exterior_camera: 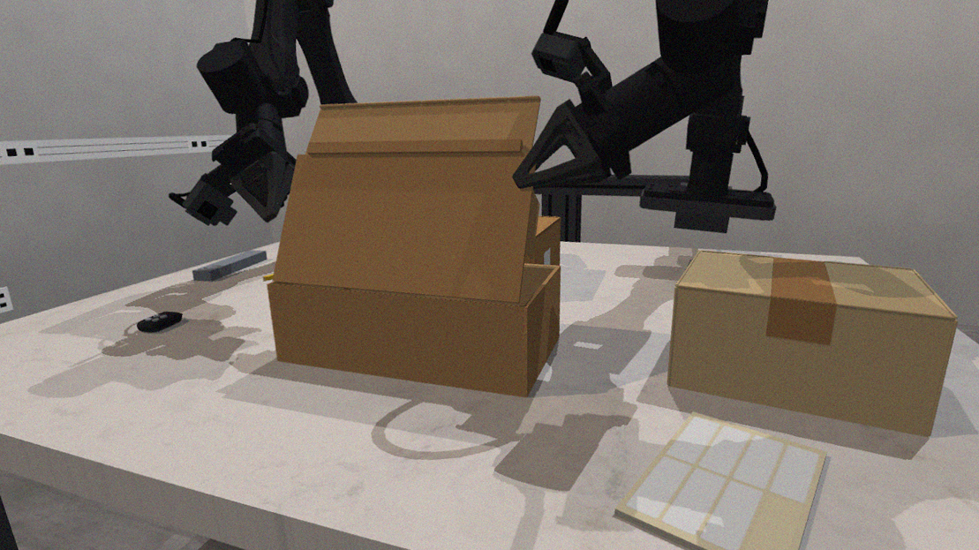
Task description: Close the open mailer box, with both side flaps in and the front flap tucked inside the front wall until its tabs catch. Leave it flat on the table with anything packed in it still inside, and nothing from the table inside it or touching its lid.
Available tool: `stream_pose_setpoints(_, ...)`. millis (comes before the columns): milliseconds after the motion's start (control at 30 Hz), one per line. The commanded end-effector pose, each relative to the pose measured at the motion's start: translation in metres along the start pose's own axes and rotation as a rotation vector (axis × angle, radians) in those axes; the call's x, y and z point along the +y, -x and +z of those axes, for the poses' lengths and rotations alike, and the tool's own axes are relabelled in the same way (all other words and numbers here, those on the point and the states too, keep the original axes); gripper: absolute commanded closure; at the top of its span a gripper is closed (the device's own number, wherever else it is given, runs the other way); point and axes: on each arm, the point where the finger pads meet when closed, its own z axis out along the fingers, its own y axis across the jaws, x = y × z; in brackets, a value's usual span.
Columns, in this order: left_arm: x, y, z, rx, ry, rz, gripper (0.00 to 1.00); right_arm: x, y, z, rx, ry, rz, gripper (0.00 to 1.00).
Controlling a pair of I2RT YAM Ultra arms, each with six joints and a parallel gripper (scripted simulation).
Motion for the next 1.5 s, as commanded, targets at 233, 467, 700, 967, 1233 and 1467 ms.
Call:
stream_pose_setpoints(233, -0.007, 0.001, 0.006, -0.016, -0.028, -0.033, 0.99, 0.027, -0.002, -0.010, 0.019, 0.018, -0.026, 0.99)
stream_pose_setpoints(467, -0.007, 0.001, 0.006, -0.016, -0.028, -0.033, 0.99, 0.025, 0.011, -0.005, 0.009, -0.006, -0.016, 0.99)
stream_pose_setpoints(700, -0.007, 0.001, 0.006, -0.016, -0.028, -0.033, 0.99, 0.020, 0.017, -0.001, 0.006, -0.025, -0.011, 0.99)
stream_pose_setpoints(967, -0.007, 0.001, 0.006, -0.016, -0.028, -0.033, 0.99, 0.021, 0.019, -0.001, 0.002, -0.023, -0.008, 0.99)
stream_pose_setpoints(1233, -0.007, 0.001, 0.006, -0.016, -0.028, -0.033, 0.99, 0.029, 0.012, -0.006, 0.007, -0.003, -0.021, 0.99)
stream_pose_setpoints(1467, -0.007, 0.001, 0.006, -0.016, -0.028, -0.033, 0.99, 0.060, -0.012, -0.020, 0.008, 0.048, -0.083, 0.99)
